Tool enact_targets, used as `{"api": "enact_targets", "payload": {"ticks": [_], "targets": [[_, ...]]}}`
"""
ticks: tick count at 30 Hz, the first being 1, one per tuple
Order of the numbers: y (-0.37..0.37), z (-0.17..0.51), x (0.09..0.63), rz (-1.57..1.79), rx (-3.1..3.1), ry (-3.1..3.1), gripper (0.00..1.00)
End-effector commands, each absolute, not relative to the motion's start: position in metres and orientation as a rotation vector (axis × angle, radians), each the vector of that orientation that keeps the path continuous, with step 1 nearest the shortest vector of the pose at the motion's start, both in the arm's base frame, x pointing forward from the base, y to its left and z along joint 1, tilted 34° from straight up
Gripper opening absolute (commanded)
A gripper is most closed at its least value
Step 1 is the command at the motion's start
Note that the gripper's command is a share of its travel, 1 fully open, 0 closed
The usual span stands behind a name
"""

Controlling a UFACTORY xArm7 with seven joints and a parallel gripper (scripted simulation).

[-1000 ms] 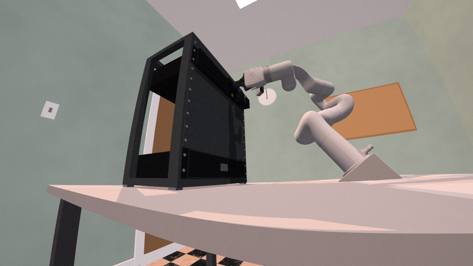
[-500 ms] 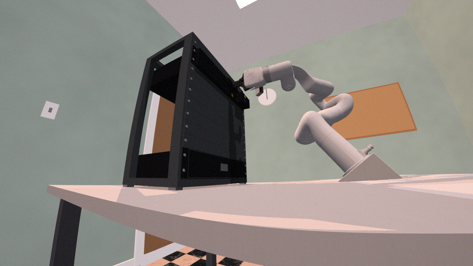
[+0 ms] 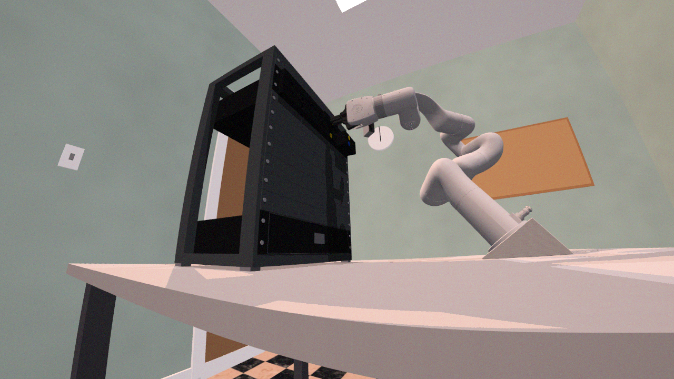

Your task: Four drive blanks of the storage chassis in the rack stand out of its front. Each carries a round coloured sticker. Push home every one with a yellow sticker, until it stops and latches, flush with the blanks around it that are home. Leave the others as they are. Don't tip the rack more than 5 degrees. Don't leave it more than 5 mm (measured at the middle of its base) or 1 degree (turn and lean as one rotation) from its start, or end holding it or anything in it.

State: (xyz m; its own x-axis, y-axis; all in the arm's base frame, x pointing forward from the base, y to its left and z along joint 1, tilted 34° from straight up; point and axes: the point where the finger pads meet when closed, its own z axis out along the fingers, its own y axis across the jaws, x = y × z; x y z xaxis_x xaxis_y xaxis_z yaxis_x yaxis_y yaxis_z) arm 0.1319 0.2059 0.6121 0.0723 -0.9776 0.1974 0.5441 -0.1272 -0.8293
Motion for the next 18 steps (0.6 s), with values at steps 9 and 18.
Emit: {"api": "enact_targets", "payload": {"ticks": [9,18], "targets": [[0.2061,0.6147,0.1329,-1.451,-0.949,0.608,0.00],[0.2062,0.6150,0.1335,-1.451,-0.949,0.608,0.00]]}}
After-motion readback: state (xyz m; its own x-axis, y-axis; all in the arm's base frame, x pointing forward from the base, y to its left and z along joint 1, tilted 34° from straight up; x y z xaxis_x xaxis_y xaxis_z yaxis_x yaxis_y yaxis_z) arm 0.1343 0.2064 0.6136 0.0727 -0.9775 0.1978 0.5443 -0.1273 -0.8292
